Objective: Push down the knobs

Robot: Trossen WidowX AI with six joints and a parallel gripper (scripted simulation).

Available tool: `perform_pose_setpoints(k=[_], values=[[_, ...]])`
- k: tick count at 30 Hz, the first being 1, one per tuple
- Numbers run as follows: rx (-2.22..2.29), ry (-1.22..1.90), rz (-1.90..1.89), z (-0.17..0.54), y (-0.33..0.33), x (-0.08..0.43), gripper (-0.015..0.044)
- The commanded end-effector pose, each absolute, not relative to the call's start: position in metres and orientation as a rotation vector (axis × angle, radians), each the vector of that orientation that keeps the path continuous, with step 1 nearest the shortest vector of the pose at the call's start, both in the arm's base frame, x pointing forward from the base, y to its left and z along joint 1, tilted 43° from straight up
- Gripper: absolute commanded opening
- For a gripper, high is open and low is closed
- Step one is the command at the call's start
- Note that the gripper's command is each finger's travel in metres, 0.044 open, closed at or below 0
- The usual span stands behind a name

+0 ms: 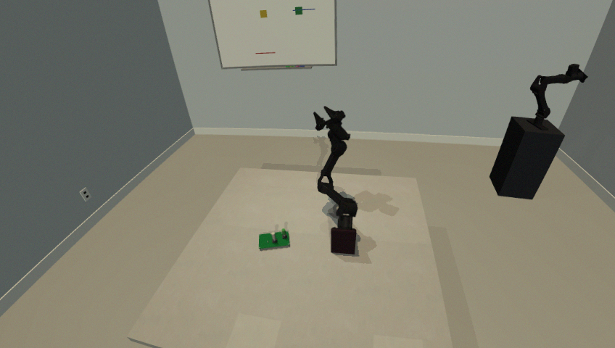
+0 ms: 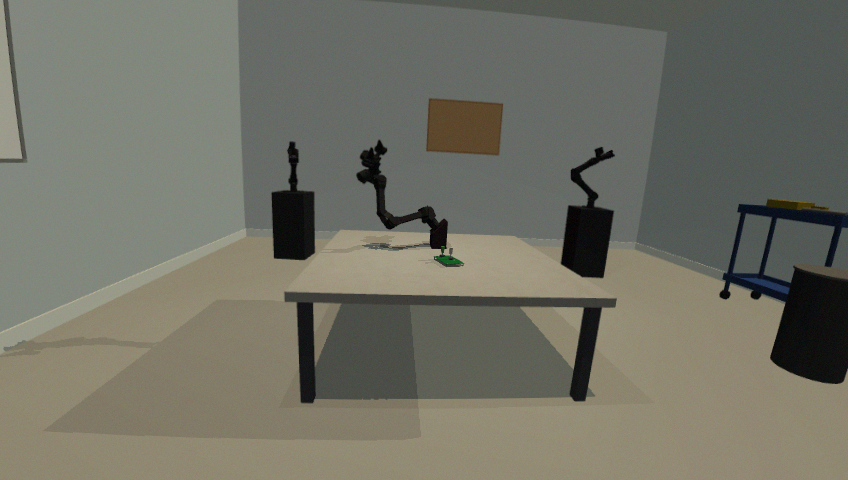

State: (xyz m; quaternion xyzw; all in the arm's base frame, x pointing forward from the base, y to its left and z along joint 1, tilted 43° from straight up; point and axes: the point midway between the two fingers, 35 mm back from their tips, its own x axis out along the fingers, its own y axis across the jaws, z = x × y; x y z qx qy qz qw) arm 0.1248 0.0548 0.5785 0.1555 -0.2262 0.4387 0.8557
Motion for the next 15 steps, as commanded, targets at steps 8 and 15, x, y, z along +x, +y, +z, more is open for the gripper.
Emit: perform_pose_setpoints(k=[8, 15], values=[[0.185, -0.522, 0.891, 0.58, 0.085, 0.092, 0.019], [0.119, -0.558, 0.907, 0.576, 0.116, 0.067, 0.0006]])
